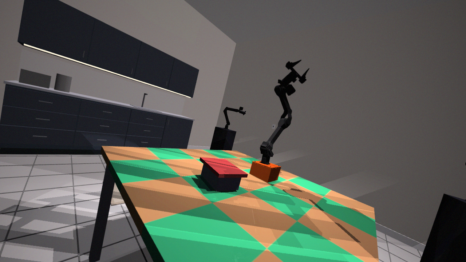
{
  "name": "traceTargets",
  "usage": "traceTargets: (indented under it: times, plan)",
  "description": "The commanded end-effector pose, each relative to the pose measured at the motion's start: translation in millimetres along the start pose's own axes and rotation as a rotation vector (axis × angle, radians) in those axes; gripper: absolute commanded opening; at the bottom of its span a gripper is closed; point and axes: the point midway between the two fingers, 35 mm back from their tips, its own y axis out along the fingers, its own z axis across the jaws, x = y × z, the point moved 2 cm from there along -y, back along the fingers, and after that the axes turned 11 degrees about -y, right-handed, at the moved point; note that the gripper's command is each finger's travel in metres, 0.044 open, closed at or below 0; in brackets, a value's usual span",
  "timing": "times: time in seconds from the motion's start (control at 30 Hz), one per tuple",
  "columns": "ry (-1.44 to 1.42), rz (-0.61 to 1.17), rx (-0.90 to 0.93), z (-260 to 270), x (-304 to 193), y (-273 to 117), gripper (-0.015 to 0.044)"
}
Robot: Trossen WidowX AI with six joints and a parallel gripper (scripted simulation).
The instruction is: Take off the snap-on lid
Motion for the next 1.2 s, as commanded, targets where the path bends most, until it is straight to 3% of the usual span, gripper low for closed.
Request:
traceTargets:
  times: [0.0,0.2,0.73,1.17]
  plan:
    - [0.006,0.001,-0.007,-1.5,-1.0,-0.8,0.0374]
    - [0.195,0.039,-0.230,-45.3,-37.4,-30.4,0.0235]
    - [0.698,0.190,-0.766,-94.1,-162.1,-133.3,0.0235]
    - [1.051,0.375,-1.335,-53.9,-276.5,-268.3,0.0235]
